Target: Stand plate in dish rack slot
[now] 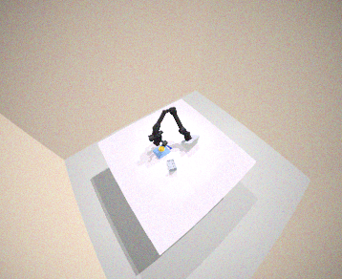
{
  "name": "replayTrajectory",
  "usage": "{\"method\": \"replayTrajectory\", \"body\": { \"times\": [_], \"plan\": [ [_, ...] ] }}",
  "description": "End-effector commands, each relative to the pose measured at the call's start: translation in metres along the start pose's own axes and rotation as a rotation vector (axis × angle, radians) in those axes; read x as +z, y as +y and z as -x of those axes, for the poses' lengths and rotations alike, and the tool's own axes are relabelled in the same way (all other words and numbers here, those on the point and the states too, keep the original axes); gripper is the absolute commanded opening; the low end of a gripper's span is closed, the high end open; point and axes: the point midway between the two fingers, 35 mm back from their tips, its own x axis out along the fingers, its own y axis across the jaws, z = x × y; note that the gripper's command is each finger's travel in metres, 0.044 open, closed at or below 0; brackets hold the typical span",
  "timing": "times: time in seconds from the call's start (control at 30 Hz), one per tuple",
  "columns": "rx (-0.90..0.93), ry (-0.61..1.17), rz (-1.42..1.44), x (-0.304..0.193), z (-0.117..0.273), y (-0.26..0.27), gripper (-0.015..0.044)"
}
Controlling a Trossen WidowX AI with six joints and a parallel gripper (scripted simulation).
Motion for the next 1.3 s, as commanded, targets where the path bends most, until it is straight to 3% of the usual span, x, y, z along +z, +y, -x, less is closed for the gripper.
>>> {"method": "replayTrajectory", "body": {
  "times": [0.0,0.27,1.27],
  "plan": [
    [0.024,-0.008,-0.153,0.008,0.006,0.014,0.0400],
    [0.058,-0.004,-0.402,0.018,0.015,0.037,0.0400],
    [0.059,-0.004,-0.408,0.020,-0.021,0.040,0.0400]
  ]
}}
